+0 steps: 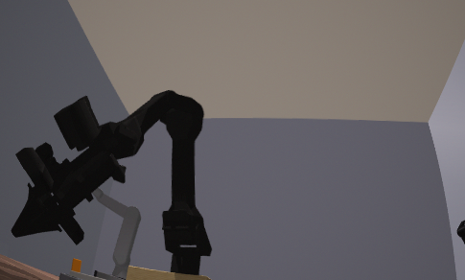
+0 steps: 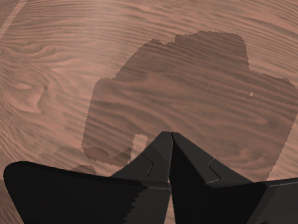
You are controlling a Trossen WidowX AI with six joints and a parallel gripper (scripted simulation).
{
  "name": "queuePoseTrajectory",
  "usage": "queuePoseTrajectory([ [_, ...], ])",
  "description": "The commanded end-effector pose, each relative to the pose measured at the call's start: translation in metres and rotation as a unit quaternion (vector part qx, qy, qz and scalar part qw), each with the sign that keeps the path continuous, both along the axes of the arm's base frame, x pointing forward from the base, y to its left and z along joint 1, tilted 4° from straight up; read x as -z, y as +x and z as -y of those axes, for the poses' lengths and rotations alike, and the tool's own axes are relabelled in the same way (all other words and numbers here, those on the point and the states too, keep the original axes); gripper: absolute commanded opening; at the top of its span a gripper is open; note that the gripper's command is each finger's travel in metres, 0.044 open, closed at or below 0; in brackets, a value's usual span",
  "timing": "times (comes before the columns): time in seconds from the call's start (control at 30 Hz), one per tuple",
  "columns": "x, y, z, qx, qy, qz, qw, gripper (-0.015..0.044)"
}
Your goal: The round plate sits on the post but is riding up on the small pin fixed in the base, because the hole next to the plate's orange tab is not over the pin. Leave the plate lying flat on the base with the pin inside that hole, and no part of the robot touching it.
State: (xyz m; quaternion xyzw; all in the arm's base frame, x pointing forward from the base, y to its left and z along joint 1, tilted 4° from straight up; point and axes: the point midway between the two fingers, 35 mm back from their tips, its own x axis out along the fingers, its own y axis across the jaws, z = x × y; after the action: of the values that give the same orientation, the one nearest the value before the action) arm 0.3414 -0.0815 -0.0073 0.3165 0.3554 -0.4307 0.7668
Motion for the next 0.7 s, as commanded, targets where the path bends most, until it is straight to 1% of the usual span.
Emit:
queuePoseTrajectory([
  [0.0,-0.011,-0.001,-0.049,-0.278,-0.005,-0.171,0.945,0.0000],
  [0.03,-0.013,-0.004,-0.058,-0.331,-0.002,-0.200,0.922,0.0000],
  [0.1,-0.015,-0.006,-0.063,-0.361,-0.001,-0.216,0.907,0.0000],
  [0.13,-0.017,-0.009,-0.069,-0.398,0.002,-0.234,0.887,0.0000],
  [0.23,-0.030,-0.023,-0.094,-0.536,0.016,-0.292,0.792,0.0000],
  [0.3,-0.036,-0.029,-0.104,-0.589,0.024,-0.309,0.746,0.0000],
  [0.67,-0.036,-0.029,-0.106,-0.595,0.026,-0.311,0.741,0.0000],
])
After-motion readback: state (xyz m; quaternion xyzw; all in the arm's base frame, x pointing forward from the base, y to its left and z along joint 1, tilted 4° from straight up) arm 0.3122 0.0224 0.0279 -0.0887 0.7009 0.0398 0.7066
